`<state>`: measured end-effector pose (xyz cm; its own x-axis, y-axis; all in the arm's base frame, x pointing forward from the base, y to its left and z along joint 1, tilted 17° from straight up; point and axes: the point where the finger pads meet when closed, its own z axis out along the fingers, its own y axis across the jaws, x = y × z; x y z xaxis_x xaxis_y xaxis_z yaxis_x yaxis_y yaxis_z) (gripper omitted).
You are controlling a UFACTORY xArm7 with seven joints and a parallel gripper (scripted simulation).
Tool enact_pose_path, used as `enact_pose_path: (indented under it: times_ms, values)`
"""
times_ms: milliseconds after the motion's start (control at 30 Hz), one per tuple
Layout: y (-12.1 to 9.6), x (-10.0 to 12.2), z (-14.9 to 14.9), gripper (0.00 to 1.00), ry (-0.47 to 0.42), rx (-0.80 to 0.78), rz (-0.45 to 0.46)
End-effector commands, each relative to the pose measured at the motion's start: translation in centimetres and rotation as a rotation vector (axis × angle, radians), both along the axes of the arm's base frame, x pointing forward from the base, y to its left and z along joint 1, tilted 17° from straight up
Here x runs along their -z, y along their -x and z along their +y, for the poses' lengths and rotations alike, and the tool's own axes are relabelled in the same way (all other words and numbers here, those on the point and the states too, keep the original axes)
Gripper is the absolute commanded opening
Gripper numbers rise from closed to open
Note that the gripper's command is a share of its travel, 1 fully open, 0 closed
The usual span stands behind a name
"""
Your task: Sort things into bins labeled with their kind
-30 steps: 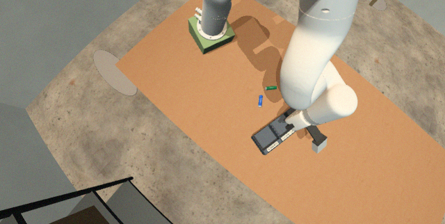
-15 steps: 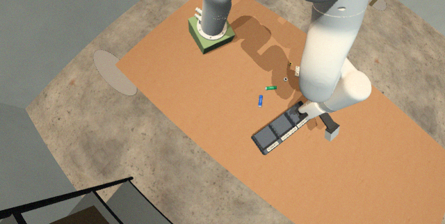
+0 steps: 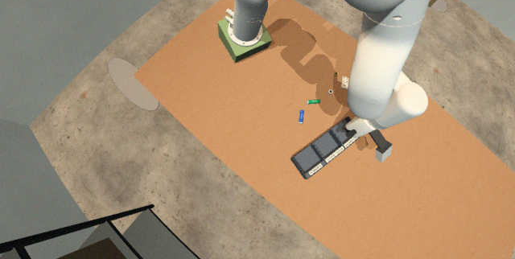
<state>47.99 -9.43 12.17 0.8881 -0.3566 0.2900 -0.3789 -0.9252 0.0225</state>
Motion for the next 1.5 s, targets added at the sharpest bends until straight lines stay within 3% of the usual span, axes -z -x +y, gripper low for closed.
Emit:
enact_pose_path:
  times_ms: [0,333,1467]
  values:
    - [-0.5,1.1,-0.2,0.07,0.001,0.000,-0.004]
    - [-1.2,3.7,-0.5,0.07,0.001,0.000,-0.004]
    - [-1.3,3.9,-0.5,0.07,0.001,0.000,-0.004]
